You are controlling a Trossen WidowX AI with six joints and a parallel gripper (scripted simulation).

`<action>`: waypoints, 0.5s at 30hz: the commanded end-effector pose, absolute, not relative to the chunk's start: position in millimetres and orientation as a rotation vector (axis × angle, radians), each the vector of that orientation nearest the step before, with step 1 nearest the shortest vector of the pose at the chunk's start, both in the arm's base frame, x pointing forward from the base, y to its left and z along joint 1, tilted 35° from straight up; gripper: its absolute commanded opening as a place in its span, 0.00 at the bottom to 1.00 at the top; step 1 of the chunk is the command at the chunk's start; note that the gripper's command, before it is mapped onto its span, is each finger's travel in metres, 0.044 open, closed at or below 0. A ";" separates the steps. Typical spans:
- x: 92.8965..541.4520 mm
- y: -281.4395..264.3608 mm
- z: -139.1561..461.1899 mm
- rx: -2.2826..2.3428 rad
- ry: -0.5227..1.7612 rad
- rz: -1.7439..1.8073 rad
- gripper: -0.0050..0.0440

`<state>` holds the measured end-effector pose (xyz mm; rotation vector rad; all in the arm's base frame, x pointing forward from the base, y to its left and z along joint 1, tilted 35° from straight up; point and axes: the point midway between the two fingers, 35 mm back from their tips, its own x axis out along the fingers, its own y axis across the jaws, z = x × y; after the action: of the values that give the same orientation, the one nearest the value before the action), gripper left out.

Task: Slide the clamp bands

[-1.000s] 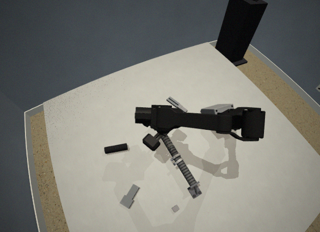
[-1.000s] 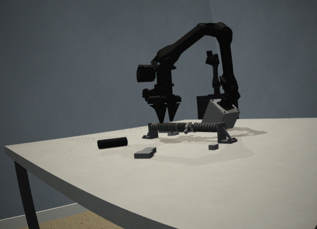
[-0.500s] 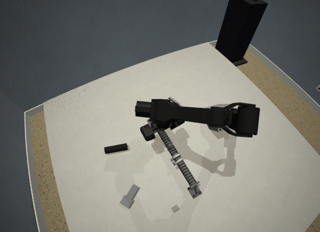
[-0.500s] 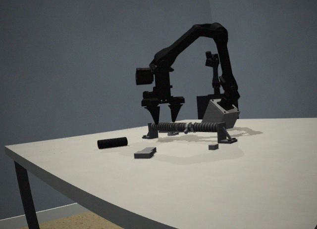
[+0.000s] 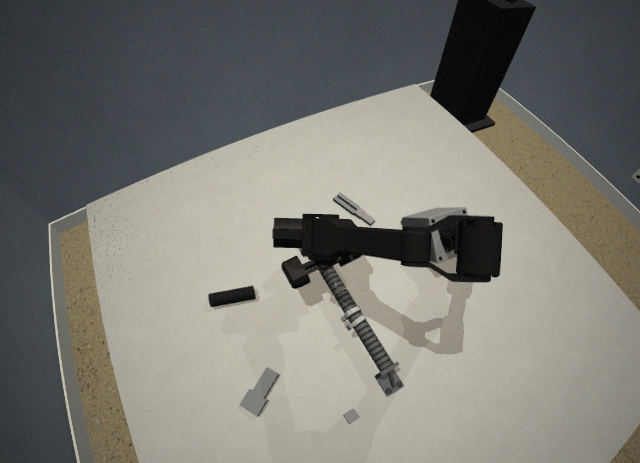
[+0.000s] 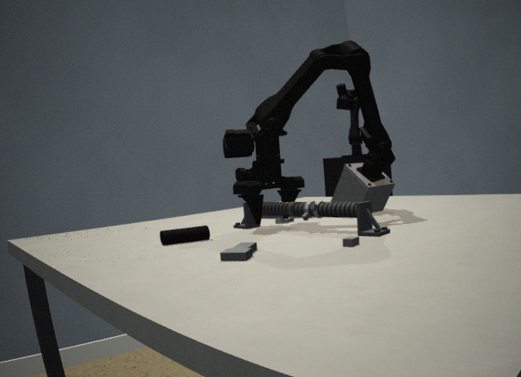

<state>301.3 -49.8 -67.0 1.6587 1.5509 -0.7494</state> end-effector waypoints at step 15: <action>299.4 -46.9 -70.4 1.666 1.561 -0.754 0.51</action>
<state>299.9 -48.0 -69.4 1.6591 1.5574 -0.7524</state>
